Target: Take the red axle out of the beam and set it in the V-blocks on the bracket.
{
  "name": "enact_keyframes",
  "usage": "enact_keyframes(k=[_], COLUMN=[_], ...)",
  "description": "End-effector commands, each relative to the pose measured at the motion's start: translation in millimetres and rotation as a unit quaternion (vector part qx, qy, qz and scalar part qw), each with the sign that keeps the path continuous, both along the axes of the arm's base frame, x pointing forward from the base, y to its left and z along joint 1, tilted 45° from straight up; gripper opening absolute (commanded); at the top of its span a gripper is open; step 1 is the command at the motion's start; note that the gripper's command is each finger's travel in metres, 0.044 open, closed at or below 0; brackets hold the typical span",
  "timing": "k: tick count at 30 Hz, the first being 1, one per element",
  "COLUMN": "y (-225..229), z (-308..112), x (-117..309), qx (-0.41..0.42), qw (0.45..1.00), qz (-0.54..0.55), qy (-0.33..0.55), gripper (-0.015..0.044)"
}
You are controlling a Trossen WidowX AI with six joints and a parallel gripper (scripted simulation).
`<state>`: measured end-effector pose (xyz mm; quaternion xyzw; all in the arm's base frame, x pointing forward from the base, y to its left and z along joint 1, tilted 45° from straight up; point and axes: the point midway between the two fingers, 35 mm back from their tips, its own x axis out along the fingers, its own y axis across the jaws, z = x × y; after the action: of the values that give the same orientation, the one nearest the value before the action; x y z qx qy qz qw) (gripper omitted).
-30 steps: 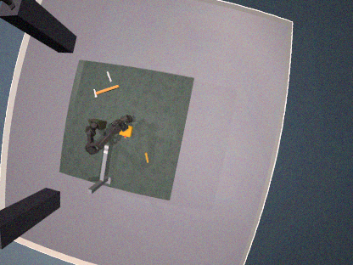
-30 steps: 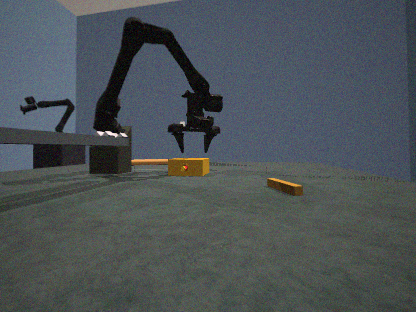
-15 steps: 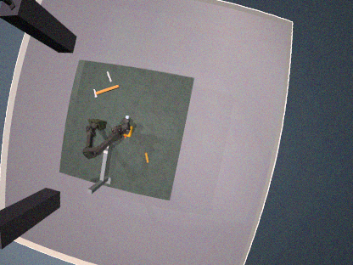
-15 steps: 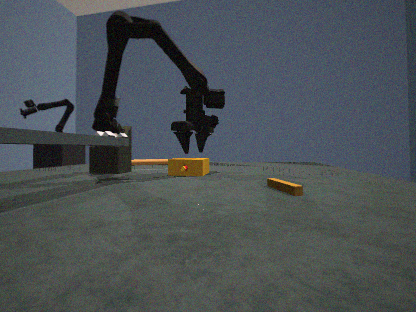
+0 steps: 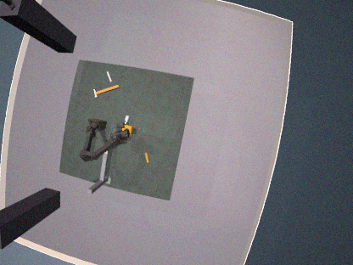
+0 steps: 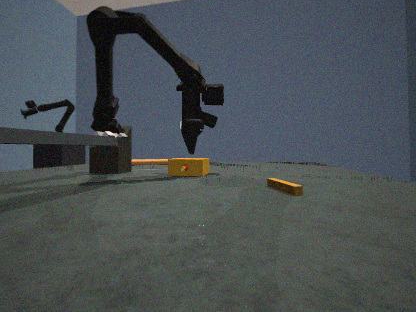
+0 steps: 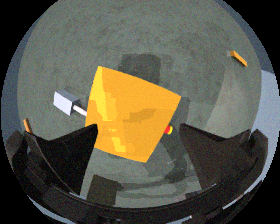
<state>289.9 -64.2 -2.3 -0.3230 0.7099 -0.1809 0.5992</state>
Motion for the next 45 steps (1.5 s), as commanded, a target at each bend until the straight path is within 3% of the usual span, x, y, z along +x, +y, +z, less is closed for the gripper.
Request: enact_keyframes(k=[1,13,45], y=[-33.5,-39.3,-52.3], z=[37.4,42.6,28.8], x=[-12.0,-14.6,-14.7], qx=[0.010,0.027,0.027], qw=[0.938,0.815,0.815], qz=[0.255,0.422,0.422], qy=[0.234,0.395,0.395], gripper=[0.0440,0.0440,0.0440])
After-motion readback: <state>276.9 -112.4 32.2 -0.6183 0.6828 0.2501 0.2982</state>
